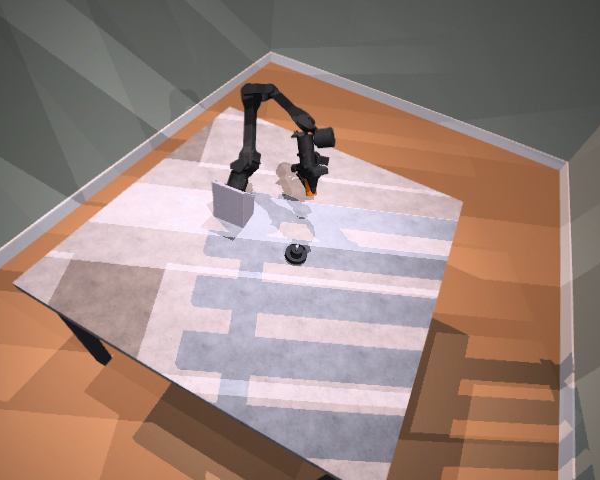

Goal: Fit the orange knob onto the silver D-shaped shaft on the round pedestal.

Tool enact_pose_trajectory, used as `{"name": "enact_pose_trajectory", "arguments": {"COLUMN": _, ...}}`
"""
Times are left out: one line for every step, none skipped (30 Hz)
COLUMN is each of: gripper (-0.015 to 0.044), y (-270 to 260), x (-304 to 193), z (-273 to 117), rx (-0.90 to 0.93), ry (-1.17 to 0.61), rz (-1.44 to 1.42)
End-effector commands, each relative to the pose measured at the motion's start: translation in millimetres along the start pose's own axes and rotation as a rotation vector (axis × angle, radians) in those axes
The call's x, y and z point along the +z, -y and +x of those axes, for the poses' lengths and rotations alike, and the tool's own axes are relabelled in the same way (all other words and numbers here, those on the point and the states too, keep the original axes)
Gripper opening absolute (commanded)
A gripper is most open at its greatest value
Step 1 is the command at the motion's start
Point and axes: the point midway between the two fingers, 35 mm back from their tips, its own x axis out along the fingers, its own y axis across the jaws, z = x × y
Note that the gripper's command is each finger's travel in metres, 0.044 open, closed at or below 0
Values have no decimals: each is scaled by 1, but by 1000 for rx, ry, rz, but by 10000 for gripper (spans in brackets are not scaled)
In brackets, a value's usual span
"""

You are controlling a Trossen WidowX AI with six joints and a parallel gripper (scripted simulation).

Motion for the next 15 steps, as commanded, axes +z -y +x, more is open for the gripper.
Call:
{"name": "enact_pose_trajectory", "arguments": {"gripper": 0, "y": 1, "x": 3, "z": 5, "rx": 82, "ry": 9, "rz": -7}}
{"name": "enact_pose_trajectory", "arguments": {"gripper": 0, "y": 1, "x": 3, "z": 6, "rx": 101, "ry": 8, "rz": -7}}
{"name": "enact_pose_trajectory", "arguments": {"gripper": 0, "y": 0, "x": 3, "z": 8, "rx": 120, "ry": 8, "rz": -8}}
{"name": "enact_pose_trajectory", "arguments": {"gripper": 0, "y": 0, "x": 3, "z": 10, "rx": 139, "ry": 7, "rz": -8}}
{"name": "enact_pose_trajectory", "arguments": {"gripper": 0, "y": -1, "x": 3, "z": 11, "rx": 157, "ry": 7, "rz": -9}}
{"name": "enact_pose_trajectory", "arguments": {"gripper": 0, "y": -1, "x": 3, "z": 13, "rx": 175, "ry": 6, "rz": -10}}
{"name": "enact_pose_trajectory", "arguments": {"gripper": 0, "y": -1, "x": 3, "z": 14, "rx": 193, "ry": 5, "rz": -10}}
{"name": "enact_pose_trajectory", "arguments": {"gripper": 0, "y": -2, "x": 3, "z": 16, "rx": 211, "ry": 5, "rz": -11}}
{"name": "enact_pose_trajectory", "arguments": {"gripper": 0, "y": -2, "x": 3, "z": 17, "rx": 229, "ry": 4, "rz": -12}}
{"name": "enact_pose_trajectory", "arguments": {"gripper": 0, "y": -3, "x": 3, "z": 19, "rx": 247, "ry": 3, "rz": -13}}
{"name": "enact_pose_trajectory", "arguments": {"gripper": 0, "y": -3, "x": 3, "z": 20, "rx": 265, "ry": 3, "rz": -13}}
{"name": "enact_pose_trajectory", "arguments": {"gripper": 0, "y": -4, "x": 3, "z": 22, "rx": 283, "ry": 2, "rz": -14}}
{"name": "enact_pose_trajectory", "arguments": {"gripper": 0, "y": -4, "x": 3, "z": 23, "rx": 300, "ry": 1, "rz": -15}}
{"name": "enact_pose_trajectory", "arguments": {"gripper": 0, "y": -5, "x": 3, "z": 25, "rx": 318, "ry": 0, "rz": -16}}
{"name": "enact_pose_trajectory", "arguments": {"gripper": 0, "y": -5, "x": 3, "z": 26, "rx": 336, "ry": 0, "rz": -17}}
